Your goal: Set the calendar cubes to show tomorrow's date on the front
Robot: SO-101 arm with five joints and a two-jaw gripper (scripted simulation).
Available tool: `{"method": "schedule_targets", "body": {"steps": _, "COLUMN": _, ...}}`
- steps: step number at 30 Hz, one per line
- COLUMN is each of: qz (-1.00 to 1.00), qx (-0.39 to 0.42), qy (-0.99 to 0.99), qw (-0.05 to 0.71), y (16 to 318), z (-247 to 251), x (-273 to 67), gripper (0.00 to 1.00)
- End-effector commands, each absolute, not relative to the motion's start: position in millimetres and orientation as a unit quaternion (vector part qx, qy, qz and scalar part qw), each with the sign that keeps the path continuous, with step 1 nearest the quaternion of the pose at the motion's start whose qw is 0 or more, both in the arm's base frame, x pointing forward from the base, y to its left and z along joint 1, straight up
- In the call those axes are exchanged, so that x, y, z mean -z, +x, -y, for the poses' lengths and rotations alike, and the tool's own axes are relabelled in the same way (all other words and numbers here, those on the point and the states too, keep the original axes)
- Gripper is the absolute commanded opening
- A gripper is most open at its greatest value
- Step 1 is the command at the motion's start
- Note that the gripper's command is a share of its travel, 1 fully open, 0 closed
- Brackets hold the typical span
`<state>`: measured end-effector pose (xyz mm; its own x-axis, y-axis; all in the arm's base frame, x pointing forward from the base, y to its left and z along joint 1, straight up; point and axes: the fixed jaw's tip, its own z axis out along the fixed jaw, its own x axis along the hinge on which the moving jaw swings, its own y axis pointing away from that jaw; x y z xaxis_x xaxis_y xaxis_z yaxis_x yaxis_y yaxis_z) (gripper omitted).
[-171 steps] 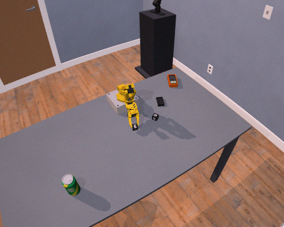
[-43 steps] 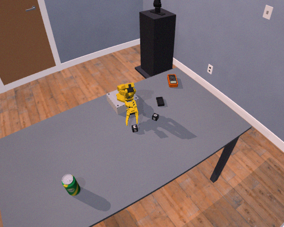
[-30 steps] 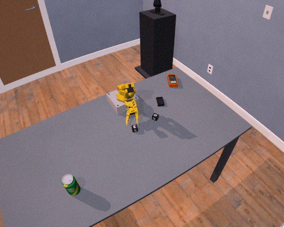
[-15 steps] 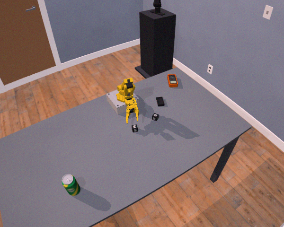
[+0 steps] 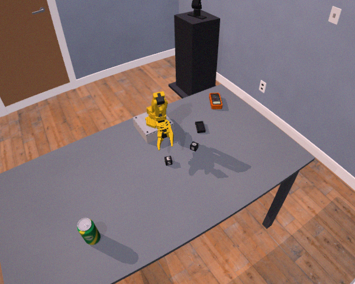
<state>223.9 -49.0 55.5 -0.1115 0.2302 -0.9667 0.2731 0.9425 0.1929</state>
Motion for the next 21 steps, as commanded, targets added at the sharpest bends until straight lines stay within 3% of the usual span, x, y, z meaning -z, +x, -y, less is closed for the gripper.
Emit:
{"method": "schedule_targets", "body": {"steps": 1, "qz": -0.698, "qx": 0.005, "qy": 0.167, "qw": 0.696, "y": 221.0, "z": 46.7, "x": -89.8, "gripper": 0.35}}
{"method": "schedule_targets", "body": {"steps": 21, "qz": -0.745, "qx": 0.008, "qy": 0.17, "qw": 0.646, "y": 245.9, "z": 51.2, "x": -71.0, "gripper": 0.35}}
